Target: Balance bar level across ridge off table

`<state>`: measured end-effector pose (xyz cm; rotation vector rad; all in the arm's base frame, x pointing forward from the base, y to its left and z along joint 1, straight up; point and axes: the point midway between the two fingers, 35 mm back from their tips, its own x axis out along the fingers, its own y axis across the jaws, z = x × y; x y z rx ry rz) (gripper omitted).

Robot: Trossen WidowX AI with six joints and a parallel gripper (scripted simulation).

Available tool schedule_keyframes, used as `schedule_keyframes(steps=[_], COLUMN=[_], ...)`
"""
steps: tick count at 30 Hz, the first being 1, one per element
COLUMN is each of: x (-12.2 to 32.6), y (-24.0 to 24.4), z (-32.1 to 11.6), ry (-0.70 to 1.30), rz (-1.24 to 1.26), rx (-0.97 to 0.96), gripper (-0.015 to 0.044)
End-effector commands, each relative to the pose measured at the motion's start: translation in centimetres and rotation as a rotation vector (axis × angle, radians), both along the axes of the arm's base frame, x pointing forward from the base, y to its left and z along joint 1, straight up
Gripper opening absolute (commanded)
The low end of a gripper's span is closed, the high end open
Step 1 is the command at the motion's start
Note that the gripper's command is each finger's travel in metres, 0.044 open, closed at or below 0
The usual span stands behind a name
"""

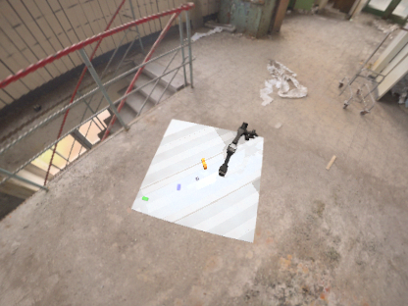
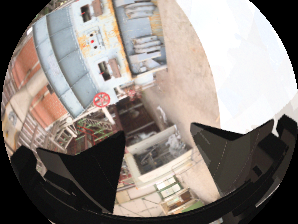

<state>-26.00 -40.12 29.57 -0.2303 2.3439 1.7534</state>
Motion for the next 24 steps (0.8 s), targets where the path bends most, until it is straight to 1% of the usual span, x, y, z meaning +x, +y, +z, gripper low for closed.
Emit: schedule_keyframes(steps=[1, 13, 24], x=[2.5, 11.2, 19.5], y=[-1.0, -3.4, -3.7], z=[-0.3, -2.2, -4.0], ry=[-0.029, -0.101, -0.122], rz=[0.098, 0.441, 0.765], rx=[0.072, 0.343, 0.601], gripper=[0.0315, 0.0315, 0.0315])
